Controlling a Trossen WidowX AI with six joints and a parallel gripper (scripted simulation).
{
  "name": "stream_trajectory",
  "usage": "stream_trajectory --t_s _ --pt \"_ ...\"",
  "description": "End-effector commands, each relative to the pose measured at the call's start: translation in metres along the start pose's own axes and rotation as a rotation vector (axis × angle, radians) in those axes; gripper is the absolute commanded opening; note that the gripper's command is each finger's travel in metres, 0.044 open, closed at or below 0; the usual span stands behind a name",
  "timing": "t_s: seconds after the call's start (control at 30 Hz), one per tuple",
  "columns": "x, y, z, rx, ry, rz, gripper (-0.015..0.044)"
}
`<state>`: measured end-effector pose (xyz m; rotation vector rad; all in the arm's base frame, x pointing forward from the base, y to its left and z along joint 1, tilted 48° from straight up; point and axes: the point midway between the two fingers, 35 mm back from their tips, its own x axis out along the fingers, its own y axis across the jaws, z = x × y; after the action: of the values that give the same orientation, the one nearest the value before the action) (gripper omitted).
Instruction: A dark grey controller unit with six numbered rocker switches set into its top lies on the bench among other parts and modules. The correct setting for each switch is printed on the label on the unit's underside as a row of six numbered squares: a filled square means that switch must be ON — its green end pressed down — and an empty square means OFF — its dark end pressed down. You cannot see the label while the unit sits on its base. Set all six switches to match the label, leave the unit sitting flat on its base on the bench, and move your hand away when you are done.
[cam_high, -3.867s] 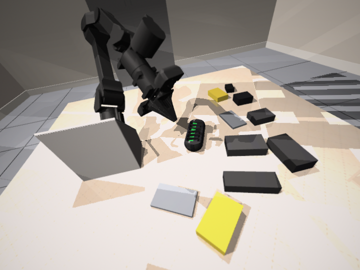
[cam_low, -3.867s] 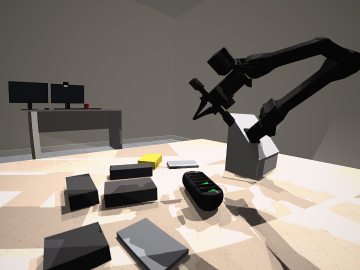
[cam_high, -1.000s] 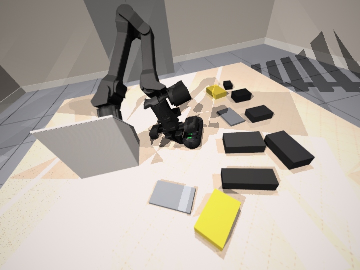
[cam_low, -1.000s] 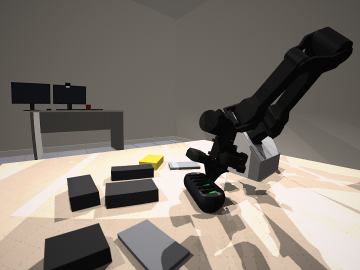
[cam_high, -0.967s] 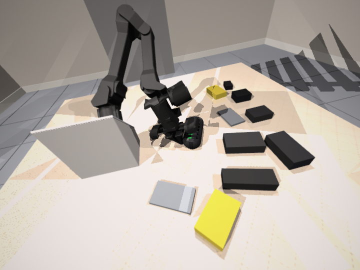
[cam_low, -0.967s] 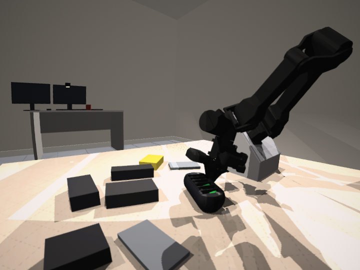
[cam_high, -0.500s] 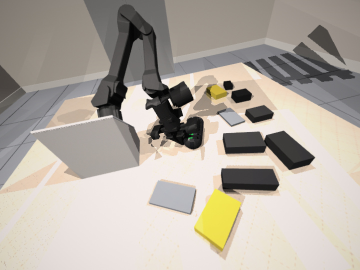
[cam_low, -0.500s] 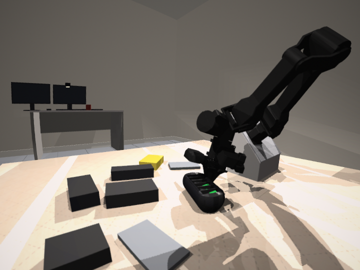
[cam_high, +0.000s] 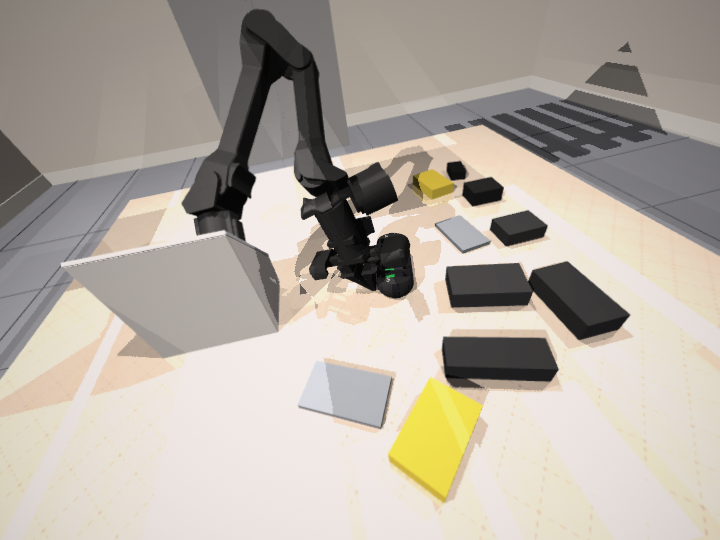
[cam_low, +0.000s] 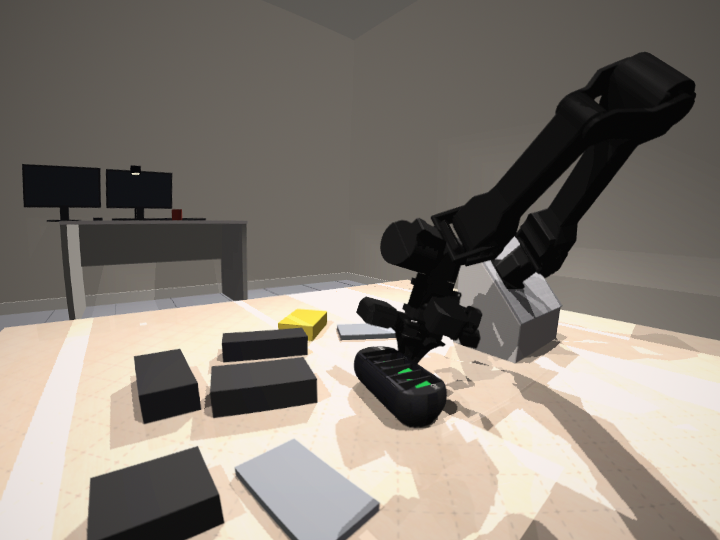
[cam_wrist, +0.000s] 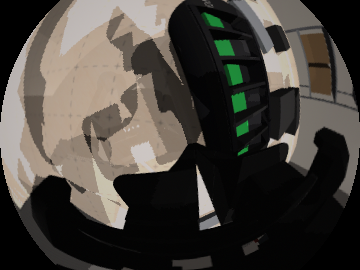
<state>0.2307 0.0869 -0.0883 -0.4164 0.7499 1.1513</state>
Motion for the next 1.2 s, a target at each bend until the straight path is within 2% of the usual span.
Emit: stream_trajectory --t_s 0.0,1.17 --pt "0.002 -0.010 0.002 -0.012 -0.002 -0.011 0.0000" --pt "0.010 -0.041 0.013 -0.013 -0.003 -0.013 0.0000"
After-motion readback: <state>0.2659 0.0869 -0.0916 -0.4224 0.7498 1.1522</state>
